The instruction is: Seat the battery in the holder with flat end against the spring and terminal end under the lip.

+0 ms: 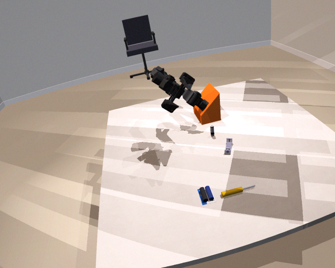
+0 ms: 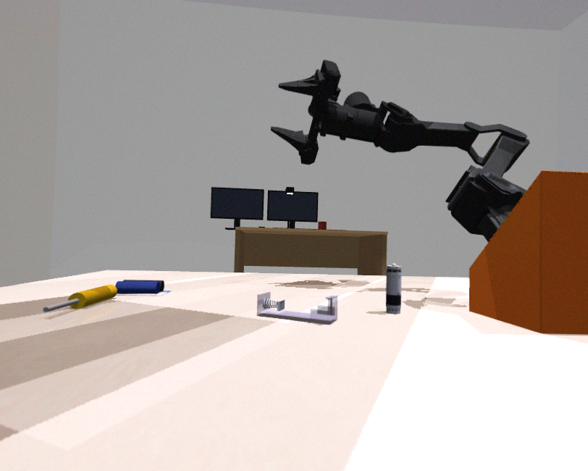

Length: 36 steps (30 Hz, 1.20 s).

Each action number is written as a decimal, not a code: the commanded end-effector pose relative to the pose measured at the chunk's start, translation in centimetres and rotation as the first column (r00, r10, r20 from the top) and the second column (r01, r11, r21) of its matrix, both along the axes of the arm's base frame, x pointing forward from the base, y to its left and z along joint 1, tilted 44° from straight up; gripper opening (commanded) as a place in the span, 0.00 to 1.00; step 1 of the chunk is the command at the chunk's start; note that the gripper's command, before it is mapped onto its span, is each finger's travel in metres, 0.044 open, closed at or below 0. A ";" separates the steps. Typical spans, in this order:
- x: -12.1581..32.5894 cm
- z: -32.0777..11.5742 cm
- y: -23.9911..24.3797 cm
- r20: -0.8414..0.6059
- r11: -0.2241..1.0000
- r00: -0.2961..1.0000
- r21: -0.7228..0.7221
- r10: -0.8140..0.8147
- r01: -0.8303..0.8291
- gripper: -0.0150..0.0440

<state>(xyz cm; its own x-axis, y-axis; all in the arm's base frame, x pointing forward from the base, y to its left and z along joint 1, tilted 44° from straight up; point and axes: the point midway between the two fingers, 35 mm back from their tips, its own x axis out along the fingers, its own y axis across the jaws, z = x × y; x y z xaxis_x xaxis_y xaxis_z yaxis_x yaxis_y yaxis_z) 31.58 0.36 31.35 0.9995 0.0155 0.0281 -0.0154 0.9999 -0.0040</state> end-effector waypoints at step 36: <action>-13.7 -23.8 -2.8 -0.713 0.705 -0.091 -0.701 -0.695 0.111 0.25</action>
<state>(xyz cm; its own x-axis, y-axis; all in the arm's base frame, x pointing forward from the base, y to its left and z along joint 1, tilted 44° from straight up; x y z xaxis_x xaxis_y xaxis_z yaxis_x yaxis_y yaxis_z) 17.84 -2.14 7.79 -0.0582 -0.6769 -0.7338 0.1139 0.7257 -0.6785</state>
